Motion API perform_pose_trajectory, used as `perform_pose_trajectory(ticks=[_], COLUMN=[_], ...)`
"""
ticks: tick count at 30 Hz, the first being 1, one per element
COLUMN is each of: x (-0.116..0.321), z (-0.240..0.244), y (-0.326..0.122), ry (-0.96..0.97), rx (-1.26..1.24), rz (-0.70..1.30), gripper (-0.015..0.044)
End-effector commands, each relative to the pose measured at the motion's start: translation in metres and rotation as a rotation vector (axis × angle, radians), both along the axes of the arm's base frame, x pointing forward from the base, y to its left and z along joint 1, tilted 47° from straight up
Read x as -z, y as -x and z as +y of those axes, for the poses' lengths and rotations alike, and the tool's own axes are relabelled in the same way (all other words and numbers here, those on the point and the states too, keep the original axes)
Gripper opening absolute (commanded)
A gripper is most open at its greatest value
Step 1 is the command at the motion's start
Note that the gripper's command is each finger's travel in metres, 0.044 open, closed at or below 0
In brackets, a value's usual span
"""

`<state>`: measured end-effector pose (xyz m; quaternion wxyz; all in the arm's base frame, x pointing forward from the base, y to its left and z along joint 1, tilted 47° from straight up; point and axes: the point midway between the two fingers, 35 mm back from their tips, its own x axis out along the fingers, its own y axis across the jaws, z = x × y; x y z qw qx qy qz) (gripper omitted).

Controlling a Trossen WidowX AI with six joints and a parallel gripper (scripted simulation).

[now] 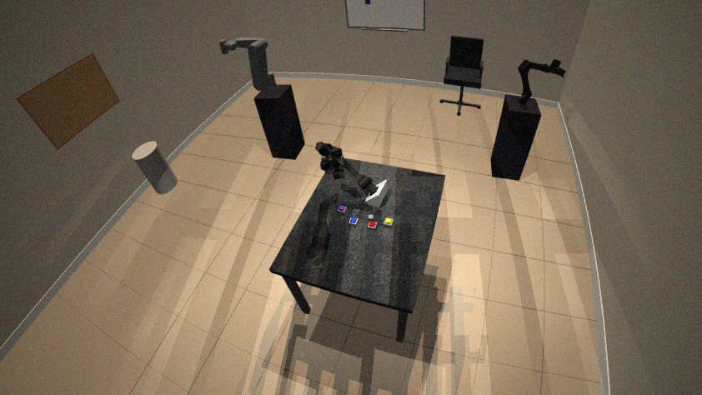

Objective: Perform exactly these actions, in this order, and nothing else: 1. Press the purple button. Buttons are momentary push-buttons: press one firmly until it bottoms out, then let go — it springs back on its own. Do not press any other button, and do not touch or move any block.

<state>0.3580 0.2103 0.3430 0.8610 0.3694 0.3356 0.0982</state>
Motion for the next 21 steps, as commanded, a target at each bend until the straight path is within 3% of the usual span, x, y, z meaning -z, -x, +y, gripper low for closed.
perform_pose_trajectory(ticks=[1,8,14,21], x=[0.052,0.136,0.157,0.157], z=[-0.061,-0.193,-0.289,-0.294], y=[0.005,0.069,0.17,0.178], ry=[0.267,0.856,1.317,1.346], rx=[0.103,0.17,-0.029,-0.058], rz=[0.12,0.517,1.02,1.063], gripper=[0.04,0.04,0.04,0.04])
